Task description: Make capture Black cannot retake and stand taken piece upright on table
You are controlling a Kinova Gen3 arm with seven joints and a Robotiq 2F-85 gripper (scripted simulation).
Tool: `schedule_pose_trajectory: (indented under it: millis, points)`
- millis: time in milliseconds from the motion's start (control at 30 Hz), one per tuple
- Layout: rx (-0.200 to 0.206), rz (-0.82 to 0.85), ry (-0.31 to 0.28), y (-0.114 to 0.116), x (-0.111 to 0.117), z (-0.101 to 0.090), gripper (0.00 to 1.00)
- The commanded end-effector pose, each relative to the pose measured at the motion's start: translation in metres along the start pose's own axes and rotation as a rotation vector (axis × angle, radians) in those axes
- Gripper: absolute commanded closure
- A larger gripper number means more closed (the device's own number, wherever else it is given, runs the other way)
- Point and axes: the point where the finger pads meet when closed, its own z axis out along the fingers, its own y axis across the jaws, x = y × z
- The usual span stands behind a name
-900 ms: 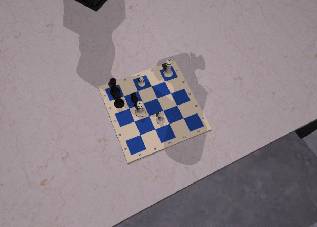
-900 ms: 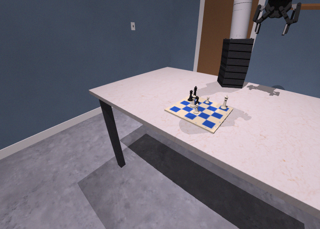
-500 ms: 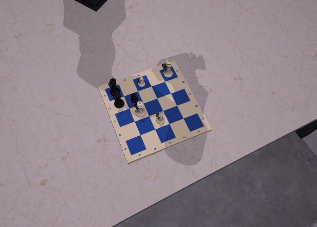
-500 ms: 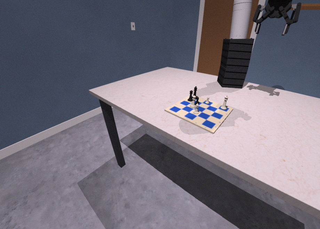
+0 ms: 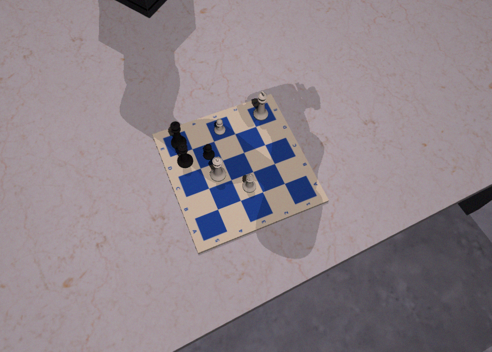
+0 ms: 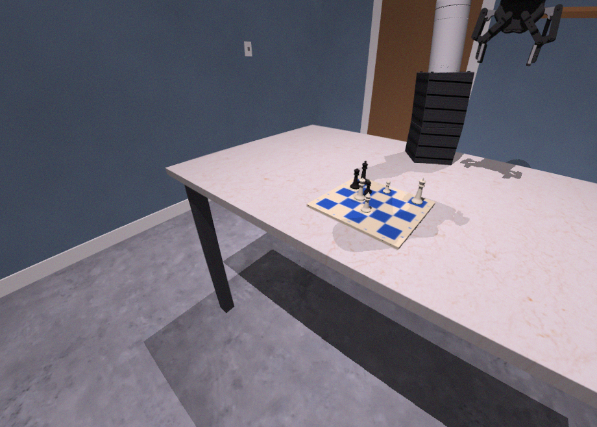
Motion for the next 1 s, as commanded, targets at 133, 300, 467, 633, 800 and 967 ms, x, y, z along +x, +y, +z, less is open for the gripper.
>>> schedule_pose_trajectory:
  millis: [133, 300, 467, 633, 800, 967]
  points:
    - [-0.006, 0.000, 0.005, 0.003, -0.013, -0.003, 0.00]
    - [-0.009, -0.004, 0.010, 0.005, -0.022, -0.005, 0.00]
    - [-0.016, -0.015, 0.021, 0.007, -0.046, -0.012, 0.00]
    - [-0.027, -0.029, 0.033, 0.005, -0.079, -0.024, 0.00]
    - [-0.034, -0.039, 0.040, -0.001, -0.104, -0.034, 0.00]
    - [-0.049, -0.058, 0.047, -0.020, -0.152, -0.058, 0.00]
